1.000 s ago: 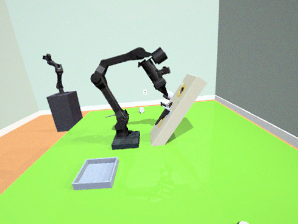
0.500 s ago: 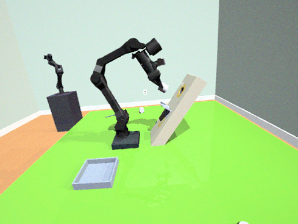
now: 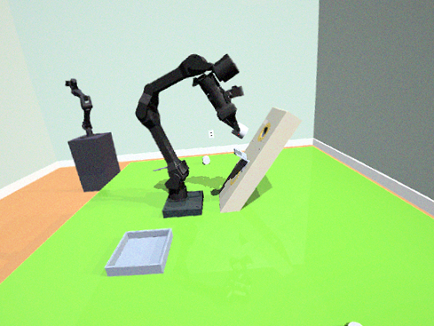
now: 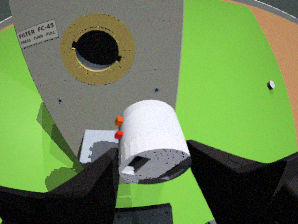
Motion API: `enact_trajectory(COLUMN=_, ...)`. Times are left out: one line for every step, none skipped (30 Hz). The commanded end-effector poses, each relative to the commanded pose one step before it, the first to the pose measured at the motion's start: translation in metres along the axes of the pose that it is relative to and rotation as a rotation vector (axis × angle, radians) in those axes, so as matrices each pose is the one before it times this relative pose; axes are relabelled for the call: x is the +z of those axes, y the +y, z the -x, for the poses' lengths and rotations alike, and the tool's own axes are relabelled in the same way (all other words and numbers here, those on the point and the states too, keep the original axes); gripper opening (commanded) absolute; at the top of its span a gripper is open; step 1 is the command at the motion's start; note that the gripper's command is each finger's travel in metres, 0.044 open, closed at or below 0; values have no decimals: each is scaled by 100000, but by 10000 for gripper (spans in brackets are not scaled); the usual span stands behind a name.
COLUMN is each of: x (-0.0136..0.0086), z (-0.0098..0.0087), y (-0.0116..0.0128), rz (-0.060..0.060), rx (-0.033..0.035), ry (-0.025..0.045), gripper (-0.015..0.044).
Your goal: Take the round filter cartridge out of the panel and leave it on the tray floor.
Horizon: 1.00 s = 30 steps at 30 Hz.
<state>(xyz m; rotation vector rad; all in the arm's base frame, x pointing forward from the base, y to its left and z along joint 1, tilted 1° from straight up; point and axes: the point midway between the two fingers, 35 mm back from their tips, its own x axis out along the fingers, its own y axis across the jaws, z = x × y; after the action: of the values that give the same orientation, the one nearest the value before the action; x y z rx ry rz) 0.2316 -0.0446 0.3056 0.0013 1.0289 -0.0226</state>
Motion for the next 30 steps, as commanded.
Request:
enact_trajectory(x=243, z=-40, y=-1284, rz=448, rx=234, ry=-1169, gripper=0)
enact_trajectory(x=-16, z=-34, y=-298, rz=4, rx=-14, ry=-58, gripper=0)
enact_trajectory(x=-19, z=-32, y=-300, rz=3, rx=-16, ry=-71, gripper=0)
enact_trajectory(x=-23, z=-29, y=-302, rz=2, rx=-19, ry=-84, gripper=0)
enact_trajectory(x=-26, z=-26, y=-303, rz=1, rx=-22, ry=-97, gripper=0)
enact_trajectory(x=-29, z=-23, y=-305, rz=1, rx=-25, ry=-110, gripper=0)
enact_trajectory(x=-32, z=-21, y=-306, rz=0, rx=-29, ry=-123, gripper=0)
enact_trajectory(x=-35, z=-18, y=-308, rz=0, rx=-33, ry=-136, gripper=0)
enact_trajectory(x=-39, z=-15, y=-309, rz=0, rx=-38, ry=-149, gripper=0)
enact_trajectory(x=-42, z=-12, y=-310, rz=-1, rx=-43, ry=-161, gripper=0)
enact_trajectory(x=-45, z=-9, y=-311, rz=-1, rx=-48, ry=-174, gripper=0)
enact_trajectory(x=-39, z=-5, y=-254, rz=0, rx=-43, ry=-151, gripper=0)
enact_trajectory(x=-113, z=-60, y=951, rz=-869, rx=-324, ry=1519, gripper=0)
enact_trajectory(x=-71, z=-7, y=-237, rz=-1143, rx=-664, ry=36, gripper=0)
enact_trajectory(x=-118, z=-11, y=-395, rz=-1906, rx=-1107, ry=57, gripper=0)
enact_trajectory(x=-141, z=-14, y=-481, rz=-2314, rx=-1343, ry=65, gripper=0)
enact_trajectory(x=-139, z=-16, y=-482, rz=-2315, rx=-1344, ry=60, gripper=0)
enact_trajectory(x=-136, z=-17, y=-484, rz=-2316, rx=-1343, ry=55, gripper=0)
enact_trajectory(x=-133, z=-18, y=-485, rz=-2317, rx=-1343, ry=50, gripper=0)
enact_trajectory(x=-131, z=-19, y=-486, rz=-2317, rx=-1343, ry=45, gripper=0)
enact_trajectory(x=-128, z=-21, y=-487, rz=-2318, rx=-1343, ry=40, gripper=0)
enact_trajectory(x=-125, z=-22, y=-489, rz=-2319, rx=-1343, ry=35, gripper=0)
enact_trajectory(x=-123, z=-23, y=-490, rz=-2319, rx=-1343, ry=30, gripper=0)
enact_trajectory(x=-120, z=-24, y=-491, rz=-2320, rx=-1343, ry=25, gripper=0)
enact_trajectory(x=-117, z=-26, y=-492, rz=-2321, rx=-1343, ry=20, gripper=0)
enact_trajectory(x=-114, z=-27, y=-493, rz=-2321, rx=-1343, ry=15, gripper=0)
enact_trajectory(x=-111, z=-28, y=-494, rz=-2322, rx=-1343, ry=10, gripper=0)
enact_trajectory(x=-109, z=-29, y=-496, rz=-2322, rx=-1343, ry=5, gripper=0)
enact_trajectory(x=-106, z=-31, y=-497, rz=-2323, rx=-1343, ry=0, gripper=0)
enact_trajectory(x=-103, z=-32, y=-498, rz=-2323, rx=-1343, ry=-5, gripper=0)
